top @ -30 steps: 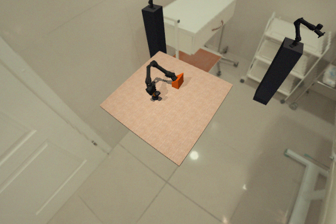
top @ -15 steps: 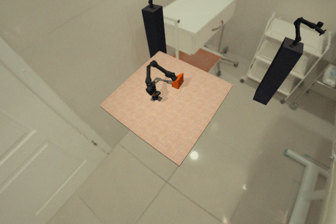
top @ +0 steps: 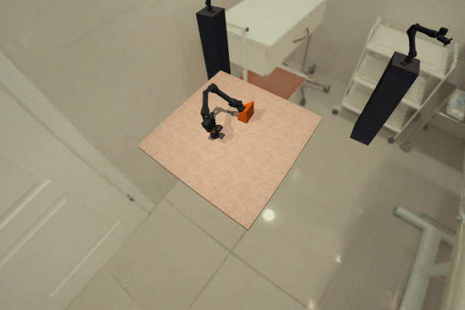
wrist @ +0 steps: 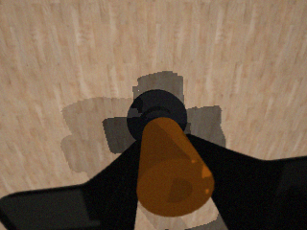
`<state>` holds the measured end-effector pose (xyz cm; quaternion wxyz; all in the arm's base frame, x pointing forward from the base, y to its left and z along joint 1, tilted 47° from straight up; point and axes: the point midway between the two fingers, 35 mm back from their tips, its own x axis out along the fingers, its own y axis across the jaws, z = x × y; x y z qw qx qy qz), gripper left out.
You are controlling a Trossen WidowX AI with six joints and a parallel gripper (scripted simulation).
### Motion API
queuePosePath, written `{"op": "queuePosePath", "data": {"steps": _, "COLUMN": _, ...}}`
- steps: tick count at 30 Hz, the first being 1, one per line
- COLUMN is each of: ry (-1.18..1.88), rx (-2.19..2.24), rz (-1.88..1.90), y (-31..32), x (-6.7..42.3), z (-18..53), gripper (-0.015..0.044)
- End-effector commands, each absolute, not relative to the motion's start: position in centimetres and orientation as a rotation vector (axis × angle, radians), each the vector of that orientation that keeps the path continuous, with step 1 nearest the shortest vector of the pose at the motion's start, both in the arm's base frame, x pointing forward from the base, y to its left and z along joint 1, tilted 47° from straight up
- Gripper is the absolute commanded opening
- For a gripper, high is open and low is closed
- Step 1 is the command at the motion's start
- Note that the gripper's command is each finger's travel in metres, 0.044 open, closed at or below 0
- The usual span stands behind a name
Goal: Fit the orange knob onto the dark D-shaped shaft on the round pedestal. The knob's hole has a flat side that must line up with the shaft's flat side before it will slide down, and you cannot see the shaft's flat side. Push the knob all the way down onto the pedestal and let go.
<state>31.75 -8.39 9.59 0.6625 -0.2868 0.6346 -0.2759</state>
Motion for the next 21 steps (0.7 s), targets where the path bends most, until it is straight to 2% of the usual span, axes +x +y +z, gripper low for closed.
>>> {"op": "queuePosePath", "data": {"steps": 1, "ry": 1.441, "rx": -0.671, "rz": -0.608, "y": -8.49, "x": 31.84, "z": 9.49, "gripper": 0.0}}
{"op": "queuePosePath", "data": {"steps": 21, "ry": 1.441, "rx": -0.671, "rz": -0.608, "y": -8.57, "x": 31.74, "z": 9.29, "gripper": 0.0}}
